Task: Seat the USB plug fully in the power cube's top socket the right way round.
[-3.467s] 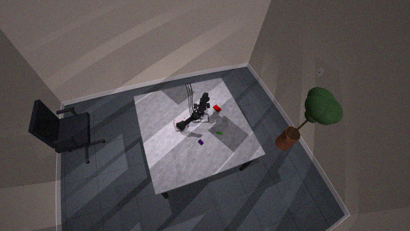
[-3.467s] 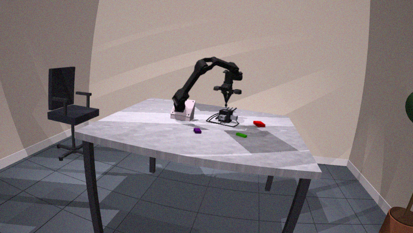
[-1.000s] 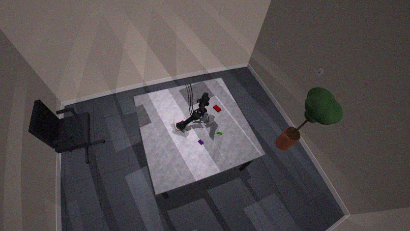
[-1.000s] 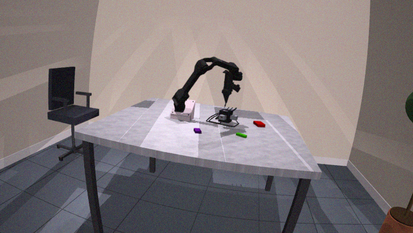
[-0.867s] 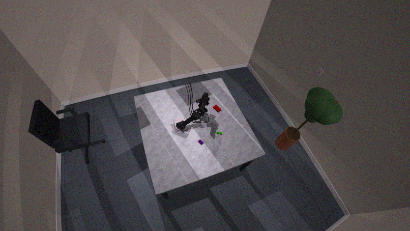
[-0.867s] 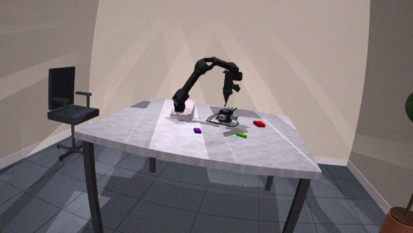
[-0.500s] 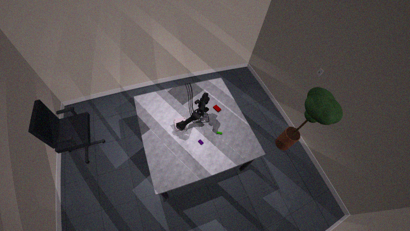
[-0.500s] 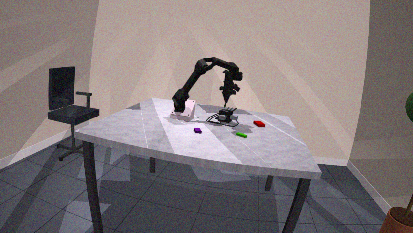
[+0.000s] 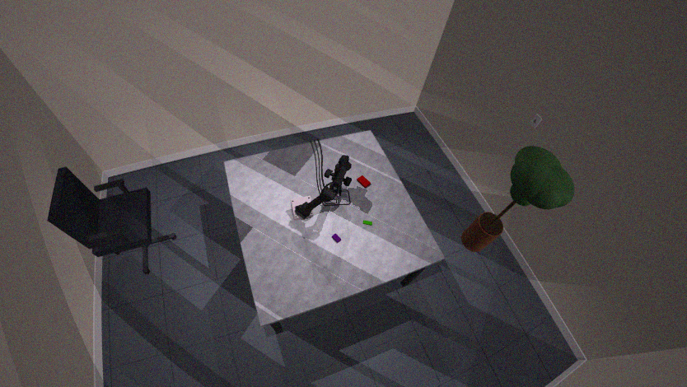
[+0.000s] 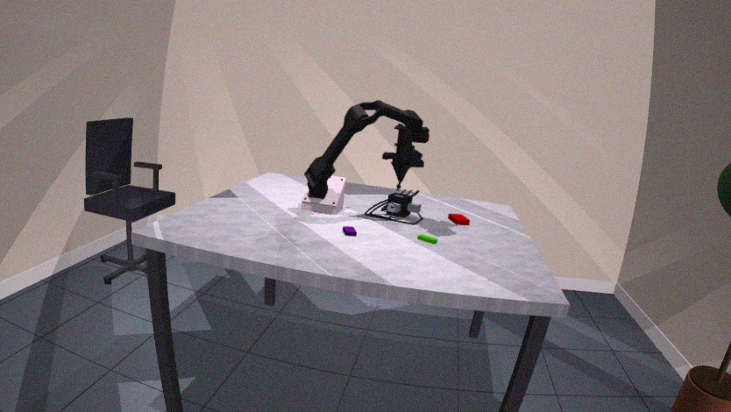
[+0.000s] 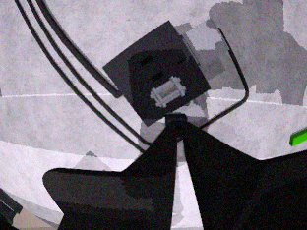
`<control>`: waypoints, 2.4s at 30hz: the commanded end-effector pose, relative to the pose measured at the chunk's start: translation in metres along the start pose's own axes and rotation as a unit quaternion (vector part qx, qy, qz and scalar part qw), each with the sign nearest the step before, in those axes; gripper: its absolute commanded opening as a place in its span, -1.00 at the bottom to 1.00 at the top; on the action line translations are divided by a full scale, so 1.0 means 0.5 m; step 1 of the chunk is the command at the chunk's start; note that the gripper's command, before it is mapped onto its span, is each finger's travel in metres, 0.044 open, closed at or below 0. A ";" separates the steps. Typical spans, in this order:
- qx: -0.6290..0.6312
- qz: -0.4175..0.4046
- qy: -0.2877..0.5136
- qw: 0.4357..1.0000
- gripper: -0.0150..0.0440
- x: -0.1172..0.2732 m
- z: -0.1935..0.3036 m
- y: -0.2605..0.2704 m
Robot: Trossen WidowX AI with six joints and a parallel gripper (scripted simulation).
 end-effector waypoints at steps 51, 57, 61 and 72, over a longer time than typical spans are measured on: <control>0.257 -0.003 -0.008 0.966 -0.49 -0.005 -0.002 0.001; 0.258 -0.004 -0.010 0.966 -0.49 -0.006 -0.002 0.001; 0.258 -0.005 -0.012 0.966 -0.49 -0.007 -0.002 0.001; 0.258 -0.007 -0.016 0.966 -0.49 -0.010 -0.003 0.002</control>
Point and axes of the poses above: the point midway between the two fingers, 35 mm back from their tips, its own x axis back along the fingers, its own y axis across the jaws, z = x × y, the point moved 4 cm from there along x, back along the fingers, and after that the axes turned 11 degrees about -x, right-handed, at the moved point
